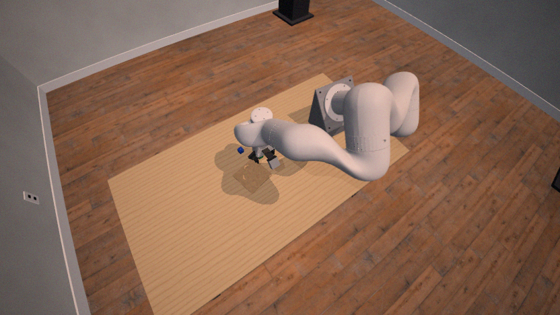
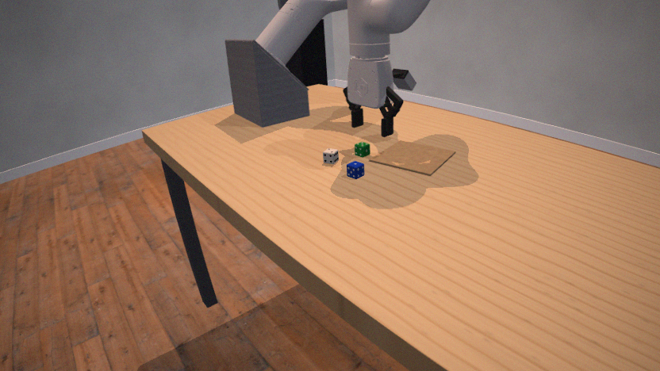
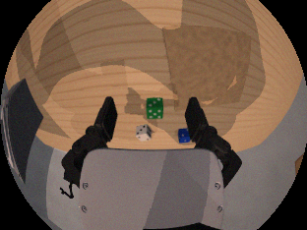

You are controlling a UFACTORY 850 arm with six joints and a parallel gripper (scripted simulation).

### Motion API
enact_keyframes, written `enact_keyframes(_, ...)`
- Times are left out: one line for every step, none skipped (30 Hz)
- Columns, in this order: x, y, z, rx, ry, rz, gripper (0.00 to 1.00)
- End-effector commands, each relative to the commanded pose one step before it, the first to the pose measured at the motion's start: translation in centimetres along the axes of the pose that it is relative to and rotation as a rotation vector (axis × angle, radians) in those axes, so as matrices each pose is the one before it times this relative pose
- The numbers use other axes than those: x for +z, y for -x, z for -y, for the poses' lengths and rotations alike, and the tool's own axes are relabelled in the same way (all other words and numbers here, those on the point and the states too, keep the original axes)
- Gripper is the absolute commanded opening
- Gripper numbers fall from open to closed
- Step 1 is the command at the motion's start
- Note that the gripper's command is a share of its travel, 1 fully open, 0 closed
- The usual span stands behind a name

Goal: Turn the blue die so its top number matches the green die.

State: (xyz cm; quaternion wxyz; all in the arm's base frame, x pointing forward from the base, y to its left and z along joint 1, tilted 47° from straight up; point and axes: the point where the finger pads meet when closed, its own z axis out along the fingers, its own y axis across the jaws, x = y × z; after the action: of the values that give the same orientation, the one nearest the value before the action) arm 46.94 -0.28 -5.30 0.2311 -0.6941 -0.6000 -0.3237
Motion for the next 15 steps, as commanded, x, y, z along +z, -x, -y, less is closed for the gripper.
enact_keyframes(-0.055,0.014,-0.068,-0.00036,0.00133,0.00039,1.00)
enact_keyframes(0.000,0.000,0.000,0.00000,0.00000,0.00000,1.00)
enact_keyframes(0.000,0.000,0.000,0.00000,0.00000,0.00000,1.00)
enact_keyframes(0.000,0.000,0.000,0.00000,0.00000,0.00000,1.00)
enact_keyframes(0.000,0.000,0.000,0.00000,0.00000,0.00000,1.00)
enact_keyframes(0.000,0.000,0.000,0.00000,0.00000,0.00000,1.00)
enact_keyframes(0.000,0.000,0.000,0.00000,0.00000,0.00000,1.00)
enact_keyframes(0.000,0.000,0.000,0.00000,0.00000,0.00000,1.00)
enact_keyframes(0.000,0.000,0.000,0.00000,0.00000,0.00000,1.00)
enact_keyframes(0.000,0.000,0.000,0.00000,0.00000,0.00000,1.00)
enact_keyframes(0.000,0.000,0.000,0.00000,0.00000,0.00000,1.00)
enact_keyframes(-0.007,0.000,0.000,0.00000,0.00000,0.00000,1.00)
enact_keyframes(-0.048,0.000,0.000,0.00000,0.00000,0.00000,1.00)
enact_keyframes(-0.119,0.000,0.000,0.00000,0.00000,-0.00001,1.00)
enact_keyframes(-0.210,0.000,0.000,0.00000,0.00000,0.00000,1.00)
